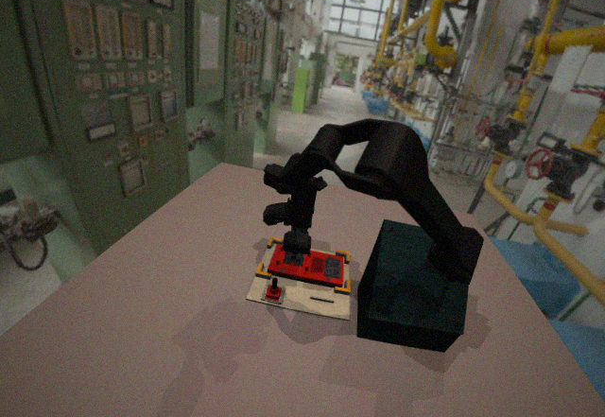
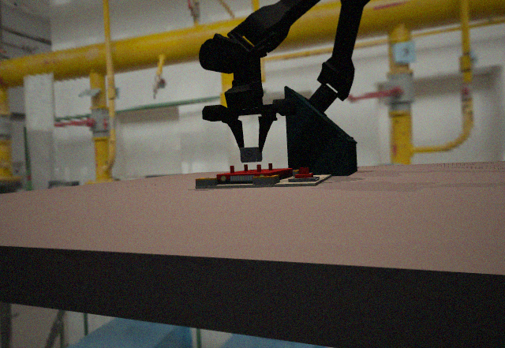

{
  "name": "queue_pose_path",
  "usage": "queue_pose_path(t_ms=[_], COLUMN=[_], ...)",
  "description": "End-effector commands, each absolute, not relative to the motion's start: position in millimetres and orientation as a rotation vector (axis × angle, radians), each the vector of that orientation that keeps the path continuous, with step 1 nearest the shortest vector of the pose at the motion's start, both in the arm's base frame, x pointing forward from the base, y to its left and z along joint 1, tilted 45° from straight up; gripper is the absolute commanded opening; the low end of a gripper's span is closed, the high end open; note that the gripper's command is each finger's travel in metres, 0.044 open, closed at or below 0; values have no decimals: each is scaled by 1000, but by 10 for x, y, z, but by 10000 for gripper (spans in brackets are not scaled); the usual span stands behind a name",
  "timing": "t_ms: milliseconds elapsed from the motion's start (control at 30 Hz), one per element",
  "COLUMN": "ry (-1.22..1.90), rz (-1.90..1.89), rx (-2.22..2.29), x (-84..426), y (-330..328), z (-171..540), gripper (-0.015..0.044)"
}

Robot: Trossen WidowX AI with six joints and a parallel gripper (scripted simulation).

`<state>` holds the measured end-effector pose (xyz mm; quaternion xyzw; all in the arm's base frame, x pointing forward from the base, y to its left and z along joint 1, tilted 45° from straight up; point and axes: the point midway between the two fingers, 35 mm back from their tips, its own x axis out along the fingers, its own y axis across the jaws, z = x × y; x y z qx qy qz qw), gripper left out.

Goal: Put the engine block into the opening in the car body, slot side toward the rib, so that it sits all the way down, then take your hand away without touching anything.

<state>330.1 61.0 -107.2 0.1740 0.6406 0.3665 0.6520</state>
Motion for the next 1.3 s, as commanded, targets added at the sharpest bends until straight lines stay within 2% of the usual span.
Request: queue_pose_path(t_ms=[0, 467, 867, 1267], ry=[1440, 1551, 1462, 1511], rz=[854, 673, 821, 742], rx=[366, 555, 402, 485], x=[3300, 3297, 3296, 3291], y=[606, 612, 628, 645], z=[-1079, -1085, -1101, -1119], gripper=[159, 159, 159, 159])
